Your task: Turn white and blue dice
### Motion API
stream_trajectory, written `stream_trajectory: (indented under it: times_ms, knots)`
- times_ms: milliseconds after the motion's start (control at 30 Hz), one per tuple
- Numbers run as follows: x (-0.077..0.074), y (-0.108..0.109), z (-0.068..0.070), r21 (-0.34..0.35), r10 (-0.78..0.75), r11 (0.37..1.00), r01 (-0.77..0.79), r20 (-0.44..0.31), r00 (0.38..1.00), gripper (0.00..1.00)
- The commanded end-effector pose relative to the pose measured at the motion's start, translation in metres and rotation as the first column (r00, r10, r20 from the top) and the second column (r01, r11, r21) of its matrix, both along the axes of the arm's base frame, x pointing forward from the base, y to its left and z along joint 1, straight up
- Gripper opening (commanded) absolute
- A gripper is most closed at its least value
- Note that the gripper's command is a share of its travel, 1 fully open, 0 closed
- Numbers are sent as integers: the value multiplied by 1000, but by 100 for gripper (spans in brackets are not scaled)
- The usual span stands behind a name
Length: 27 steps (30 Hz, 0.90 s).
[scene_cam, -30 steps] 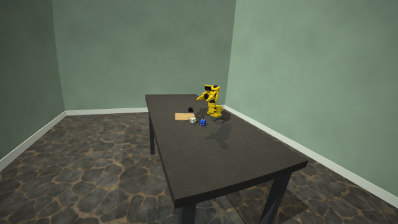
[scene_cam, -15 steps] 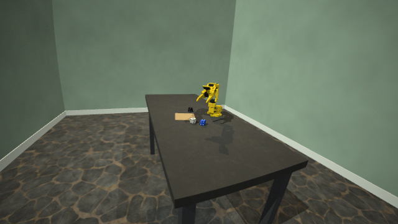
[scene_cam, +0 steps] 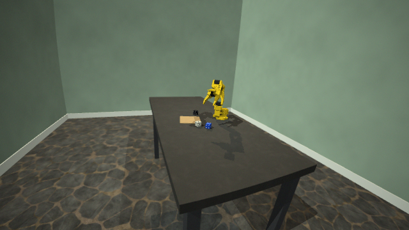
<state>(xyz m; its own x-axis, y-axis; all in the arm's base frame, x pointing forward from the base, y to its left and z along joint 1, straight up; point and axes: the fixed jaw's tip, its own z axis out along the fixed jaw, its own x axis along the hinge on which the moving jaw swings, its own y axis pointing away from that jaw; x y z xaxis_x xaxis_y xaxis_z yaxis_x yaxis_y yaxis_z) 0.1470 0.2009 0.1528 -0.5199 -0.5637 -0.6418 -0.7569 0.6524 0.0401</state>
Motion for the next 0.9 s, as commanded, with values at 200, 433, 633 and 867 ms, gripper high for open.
stream_trajectory:
  times_ms: [200,433,633,867]
  knots:
    - [-7,-4,12,-80,0,997,-6,-73,997,35]
    - [-11,-7,12,-123,-5,992,-9,-108,994,35]
    - [-11,-8,12,-133,-6,991,-9,-116,993,35]
    - [-11,-8,11,-136,-7,991,-10,-119,993,35]
